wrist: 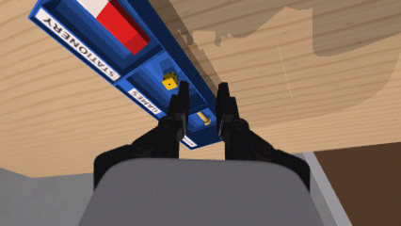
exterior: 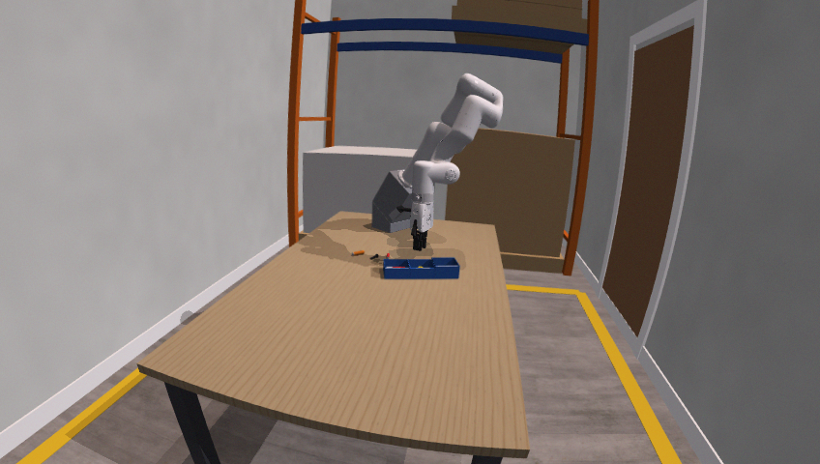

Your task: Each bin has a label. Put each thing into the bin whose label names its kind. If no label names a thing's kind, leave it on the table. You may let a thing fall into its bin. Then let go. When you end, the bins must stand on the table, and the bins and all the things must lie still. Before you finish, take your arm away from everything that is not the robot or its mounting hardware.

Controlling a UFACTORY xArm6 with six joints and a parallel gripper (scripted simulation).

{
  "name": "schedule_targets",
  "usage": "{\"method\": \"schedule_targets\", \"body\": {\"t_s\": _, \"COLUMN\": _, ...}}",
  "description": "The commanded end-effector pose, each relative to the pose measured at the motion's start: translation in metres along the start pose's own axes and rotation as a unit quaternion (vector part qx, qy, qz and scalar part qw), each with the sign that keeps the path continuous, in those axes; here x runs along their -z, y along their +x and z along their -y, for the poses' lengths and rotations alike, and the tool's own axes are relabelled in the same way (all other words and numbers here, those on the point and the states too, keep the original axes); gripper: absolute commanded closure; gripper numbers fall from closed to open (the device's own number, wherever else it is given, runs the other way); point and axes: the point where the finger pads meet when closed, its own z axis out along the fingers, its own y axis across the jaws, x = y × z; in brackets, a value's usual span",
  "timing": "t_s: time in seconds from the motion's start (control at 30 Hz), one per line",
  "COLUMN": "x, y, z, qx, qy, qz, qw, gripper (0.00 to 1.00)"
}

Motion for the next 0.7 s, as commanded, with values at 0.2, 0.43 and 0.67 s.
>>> {"method": "schedule_targets", "body": {"t_s": 0.2, "x": 0.001, "y": 0.060, "z": 0.004, "qx": -0.184, "qy": 0.000, "qz": 0.001, "qw": 0.983, "gripper": 0.71}}
{"method": "schedule_targets", "body": {"t_s": 0.43, "x": 0.002, "y": 0.118, "z": 0.006, "qx": -0.340, "qy": 0.000, "qz": 0.001, "qw": 0.940, "gripper": 0.71}}
{"method": "schedule_targets", "body": {"t_s": 0.67, "x": 0.002, "y": 0.160, "z": 0.008, "qx": -0.447, "qy": 0.001, "qz": 0.001, "qw": 0.895, "gripper": 0.71}}
